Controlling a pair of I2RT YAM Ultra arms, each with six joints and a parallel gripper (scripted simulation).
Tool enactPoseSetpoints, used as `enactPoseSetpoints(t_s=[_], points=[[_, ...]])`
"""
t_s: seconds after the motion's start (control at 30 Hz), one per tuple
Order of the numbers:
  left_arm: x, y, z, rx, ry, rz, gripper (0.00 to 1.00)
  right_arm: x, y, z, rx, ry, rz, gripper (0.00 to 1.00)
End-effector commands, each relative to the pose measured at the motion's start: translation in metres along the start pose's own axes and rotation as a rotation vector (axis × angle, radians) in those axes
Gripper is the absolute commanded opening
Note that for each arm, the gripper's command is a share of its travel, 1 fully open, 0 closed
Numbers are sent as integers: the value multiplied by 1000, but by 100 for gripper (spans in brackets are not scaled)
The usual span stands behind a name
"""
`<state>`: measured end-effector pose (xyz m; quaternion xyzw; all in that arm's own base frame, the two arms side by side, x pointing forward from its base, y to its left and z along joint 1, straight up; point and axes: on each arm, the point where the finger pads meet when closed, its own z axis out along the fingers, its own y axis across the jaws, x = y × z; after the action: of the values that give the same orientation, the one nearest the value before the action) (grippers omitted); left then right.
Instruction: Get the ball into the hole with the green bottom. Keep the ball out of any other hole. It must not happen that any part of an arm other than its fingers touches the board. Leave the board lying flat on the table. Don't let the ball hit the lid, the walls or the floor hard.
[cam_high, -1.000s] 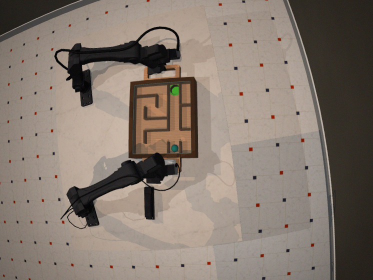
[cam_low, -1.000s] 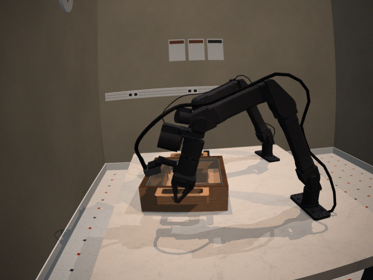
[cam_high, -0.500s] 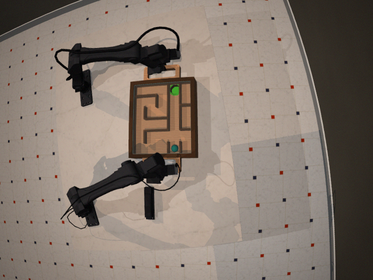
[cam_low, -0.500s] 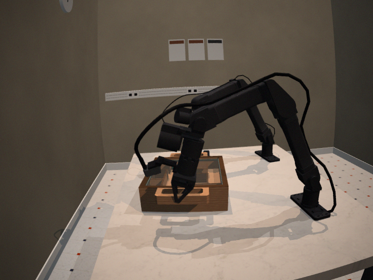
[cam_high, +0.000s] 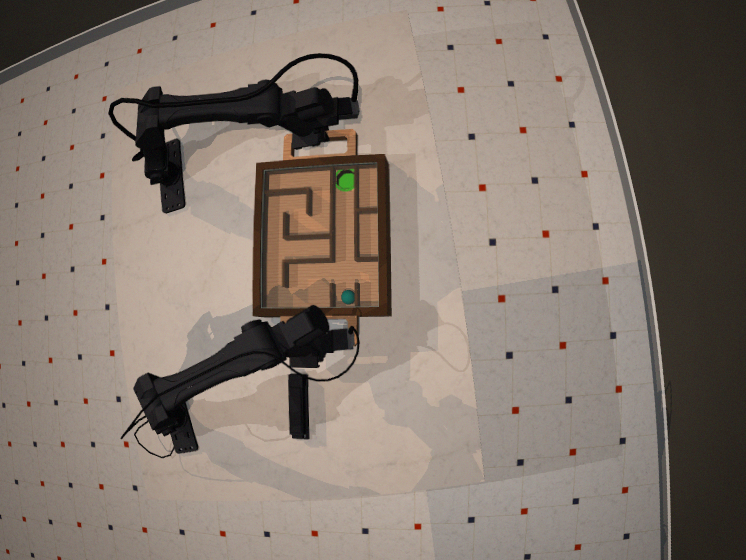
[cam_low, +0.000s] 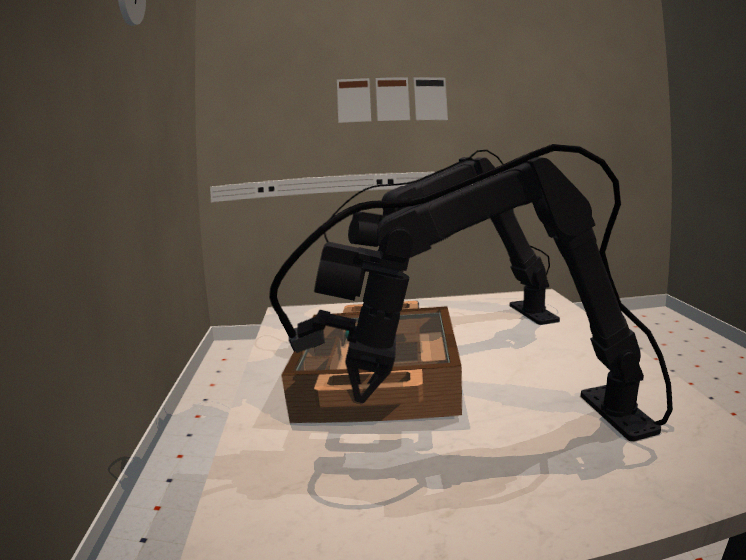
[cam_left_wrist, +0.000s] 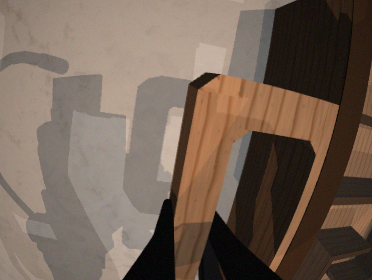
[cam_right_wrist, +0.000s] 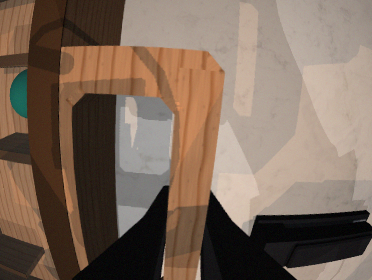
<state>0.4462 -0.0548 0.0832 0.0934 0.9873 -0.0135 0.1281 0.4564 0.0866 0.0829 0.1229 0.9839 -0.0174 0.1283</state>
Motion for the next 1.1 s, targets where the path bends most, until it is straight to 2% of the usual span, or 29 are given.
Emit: enactPoseSetpoints(t_s=[0.0, 0.13, 0.37, 0.4, 0.43, 1.07], points=[[-27, 3, -41, -22, -110, 21, 0, -37, -6, -49, -14, -139, 23, 0], [-41, 5, -48, -27, -167, 19, 0, -48, -3, -56, -27, -184, 29, 0], [-49, 6, -53, -27, -198, 16, 0, -56, -2, -63, -30, -217, 32, 0], [-47, 4, -53, -27, -179, 20, 0, -50, -5, -62, -21, -185, 26, 0], [-49, 5, -54, -26, -195, 18, 0, -56, -2, -63, -32, -211, 32, 0], [-54, 0, -54, -25, -204, 29, 0, -61, -2, -64, -36, -222, 33, 0]])
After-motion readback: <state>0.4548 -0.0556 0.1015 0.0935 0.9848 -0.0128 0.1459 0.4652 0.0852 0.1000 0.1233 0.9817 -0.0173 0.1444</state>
